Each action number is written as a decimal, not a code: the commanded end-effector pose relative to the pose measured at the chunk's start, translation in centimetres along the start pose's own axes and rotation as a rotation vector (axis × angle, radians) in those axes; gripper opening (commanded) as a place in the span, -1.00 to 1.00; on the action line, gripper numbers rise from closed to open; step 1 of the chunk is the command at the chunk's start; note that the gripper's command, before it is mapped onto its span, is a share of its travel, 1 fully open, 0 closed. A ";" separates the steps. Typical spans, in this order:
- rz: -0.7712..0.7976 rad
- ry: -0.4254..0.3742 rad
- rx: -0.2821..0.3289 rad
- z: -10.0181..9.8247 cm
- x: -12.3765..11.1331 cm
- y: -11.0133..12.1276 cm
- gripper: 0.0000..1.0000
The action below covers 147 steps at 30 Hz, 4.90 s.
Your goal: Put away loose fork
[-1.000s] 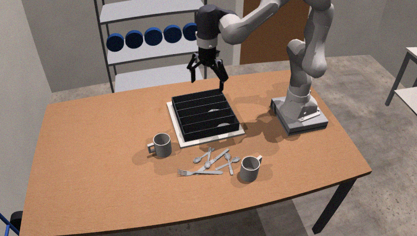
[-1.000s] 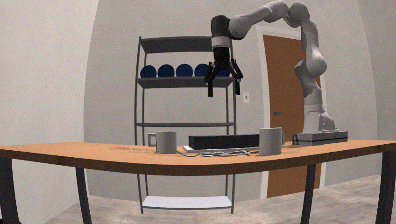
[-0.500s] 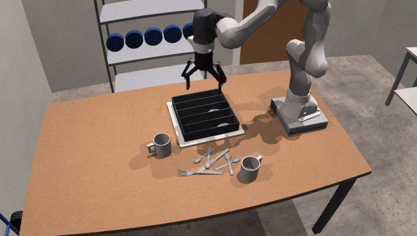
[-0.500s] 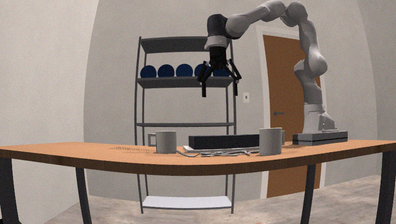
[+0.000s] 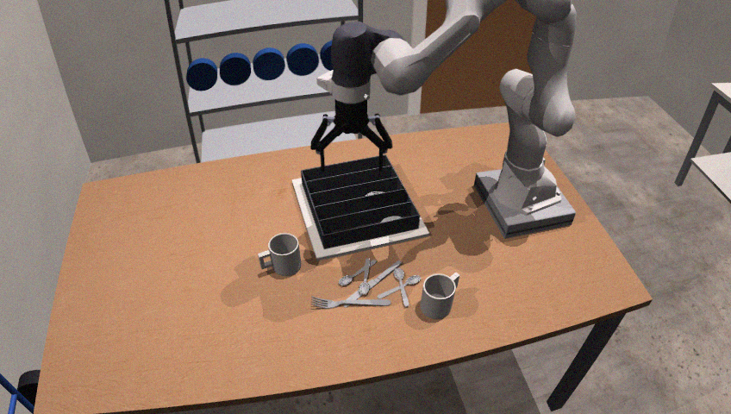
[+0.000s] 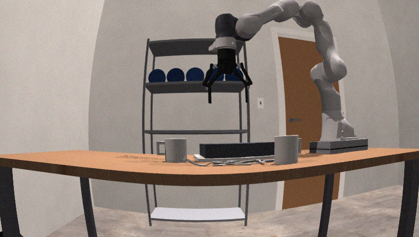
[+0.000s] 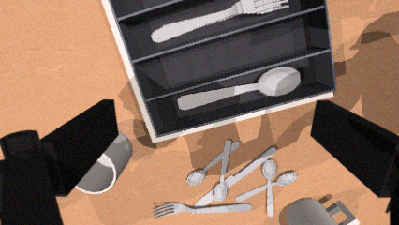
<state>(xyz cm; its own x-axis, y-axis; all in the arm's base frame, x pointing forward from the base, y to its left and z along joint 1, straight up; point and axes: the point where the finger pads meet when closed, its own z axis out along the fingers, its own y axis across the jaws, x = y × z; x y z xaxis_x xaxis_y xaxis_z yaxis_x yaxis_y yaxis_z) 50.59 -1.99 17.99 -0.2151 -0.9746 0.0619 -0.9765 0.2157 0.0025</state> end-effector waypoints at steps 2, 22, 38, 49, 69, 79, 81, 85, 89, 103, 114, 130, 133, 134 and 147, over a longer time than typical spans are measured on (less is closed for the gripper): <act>-0.181 -0.011 -0.003 0.2 -1.0 -0.5 1.00; -0.519 -0.012 0.002 1.0 -5.3 -1.9 1.00; -0.792 -0.015 0.008 1.8 -8.9 -2.7 1.00; -0.987 -0.019 0.013 2.4 -11.7 -3.2 1.00; -1.307 -0.026 0.023 3.4 -16.3 -3.6 1.00; -1.517 -0.031 0.033 4.2 -19.4 -3.6 1.00; -1.554 -0.033 0.035 4.3 -19.9 -3.5 1.00; -1.609 -0.034 0.038 4.5 -20.8 -3.5 1.00; -1.693 -0.037 0.043 4.9 -22.0 -3.4 1.00; -1.836 -0.041 0.052 5.4 -24.2 -3.2 1.00; -1.836 -0.041 0.052 5.4 -24.2 -3.2 1.00; -1.836 -0.041 0.052 5.4 -24.2 -3.2 1.00; -1.836 -0.041 0.052 5.4 -24.2 -3.2 1.00; -1.836 -0.041 0.052 5.4 -24.2 -3.2 1.00; -1.836 -0.041 0.052 5.4 -24.2 -3.2 1.00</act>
<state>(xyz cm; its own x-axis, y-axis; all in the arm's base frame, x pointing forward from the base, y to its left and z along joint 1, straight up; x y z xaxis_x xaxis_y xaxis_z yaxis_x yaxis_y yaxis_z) 58.85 20.62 11.21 0.9991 0.0417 -0.0030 0.0417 -0.9991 0.0025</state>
